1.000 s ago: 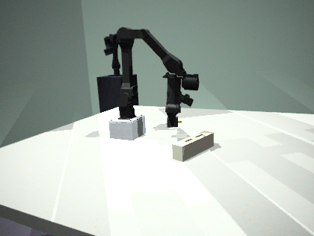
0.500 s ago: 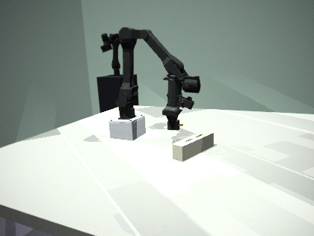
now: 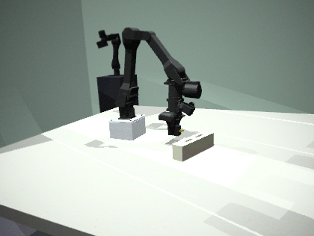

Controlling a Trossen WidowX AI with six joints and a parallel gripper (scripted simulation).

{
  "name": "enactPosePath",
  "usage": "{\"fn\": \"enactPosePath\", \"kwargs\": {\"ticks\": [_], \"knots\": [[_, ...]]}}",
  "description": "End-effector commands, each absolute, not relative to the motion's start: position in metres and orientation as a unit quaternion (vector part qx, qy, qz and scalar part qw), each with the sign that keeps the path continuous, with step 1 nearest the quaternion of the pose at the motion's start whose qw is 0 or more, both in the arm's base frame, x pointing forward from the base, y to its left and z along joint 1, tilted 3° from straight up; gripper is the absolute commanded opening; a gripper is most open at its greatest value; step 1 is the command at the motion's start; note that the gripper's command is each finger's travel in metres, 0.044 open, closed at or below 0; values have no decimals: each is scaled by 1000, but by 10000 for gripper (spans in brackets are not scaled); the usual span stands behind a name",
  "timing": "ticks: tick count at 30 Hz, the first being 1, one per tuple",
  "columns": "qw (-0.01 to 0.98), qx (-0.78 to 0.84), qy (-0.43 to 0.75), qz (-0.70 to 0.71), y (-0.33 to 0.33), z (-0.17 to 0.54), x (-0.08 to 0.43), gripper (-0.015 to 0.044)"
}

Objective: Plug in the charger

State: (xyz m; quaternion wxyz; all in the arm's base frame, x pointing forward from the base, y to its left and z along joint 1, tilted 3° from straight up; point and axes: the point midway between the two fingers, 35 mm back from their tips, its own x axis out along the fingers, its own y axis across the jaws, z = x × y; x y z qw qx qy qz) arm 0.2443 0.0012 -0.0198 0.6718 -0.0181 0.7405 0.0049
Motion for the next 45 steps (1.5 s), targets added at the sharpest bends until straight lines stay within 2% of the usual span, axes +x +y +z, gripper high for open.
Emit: {"fn": "enactPosePath", "kwargs": {"ticks": [1,11,45], "knots": [[672,5,740,-16,-5,-25,249,0],[670,61,736,-70,-24,-36,256,0],[670,74,734,-83,-37,-38,291,0]]}}
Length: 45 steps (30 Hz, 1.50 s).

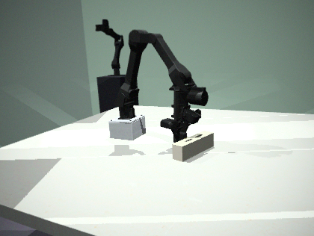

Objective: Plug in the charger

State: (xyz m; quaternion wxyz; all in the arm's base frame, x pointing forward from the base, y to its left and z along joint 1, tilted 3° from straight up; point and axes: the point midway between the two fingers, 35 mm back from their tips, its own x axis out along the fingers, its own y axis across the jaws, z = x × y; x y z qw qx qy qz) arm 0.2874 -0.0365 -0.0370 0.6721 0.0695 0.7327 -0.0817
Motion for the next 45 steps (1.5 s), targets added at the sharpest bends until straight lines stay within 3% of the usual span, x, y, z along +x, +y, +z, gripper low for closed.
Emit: {"fn": "enactPosePath", "kwargs": {"ticks": [1,45], "knots": [[670,74,734,-84,-38,-38,292,0],[670,80,733,-89,-44,-41,313,0]]}}
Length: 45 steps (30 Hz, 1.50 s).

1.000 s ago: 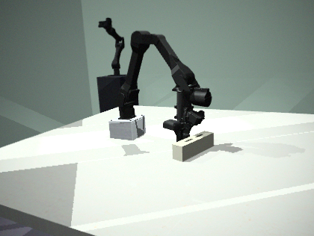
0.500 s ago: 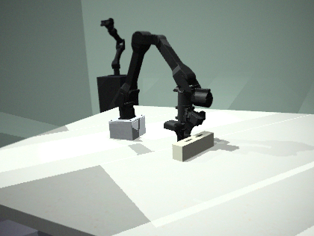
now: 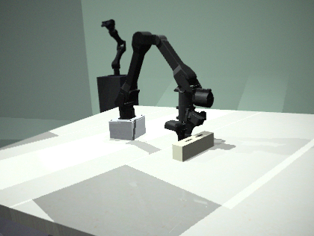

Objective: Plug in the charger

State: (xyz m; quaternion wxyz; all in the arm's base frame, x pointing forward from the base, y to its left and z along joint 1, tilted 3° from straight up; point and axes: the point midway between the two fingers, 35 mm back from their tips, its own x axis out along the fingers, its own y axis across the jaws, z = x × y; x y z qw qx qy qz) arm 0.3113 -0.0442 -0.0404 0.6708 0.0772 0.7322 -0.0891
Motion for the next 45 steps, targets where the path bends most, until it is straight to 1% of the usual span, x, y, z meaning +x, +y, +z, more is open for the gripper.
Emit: {"fn": "enactPosePath", "kwargs": {"ticks": [1,45], "knots": [[670,80,733,-89,-44,-40,313,0],[670,80,732,-90,-47,-41,325,0]]}}
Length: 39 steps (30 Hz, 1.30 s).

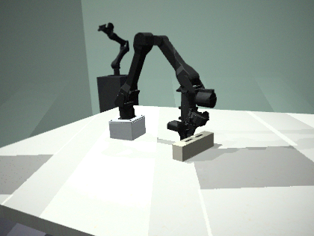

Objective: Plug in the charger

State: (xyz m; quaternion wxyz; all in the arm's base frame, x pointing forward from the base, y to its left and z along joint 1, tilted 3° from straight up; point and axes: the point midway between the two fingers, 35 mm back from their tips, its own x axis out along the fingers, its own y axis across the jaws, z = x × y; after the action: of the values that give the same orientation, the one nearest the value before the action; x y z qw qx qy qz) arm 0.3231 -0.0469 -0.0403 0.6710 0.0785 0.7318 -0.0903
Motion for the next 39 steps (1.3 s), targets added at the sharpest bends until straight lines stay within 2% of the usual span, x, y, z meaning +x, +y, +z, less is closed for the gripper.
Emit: {"fn": "enactPosePath", "kwargs": {"ticks": [1,39], "knots": [[670,80,732,-90,-47,-41,325,0],[671,80,732,-90,-50,-40,338,0]]}}
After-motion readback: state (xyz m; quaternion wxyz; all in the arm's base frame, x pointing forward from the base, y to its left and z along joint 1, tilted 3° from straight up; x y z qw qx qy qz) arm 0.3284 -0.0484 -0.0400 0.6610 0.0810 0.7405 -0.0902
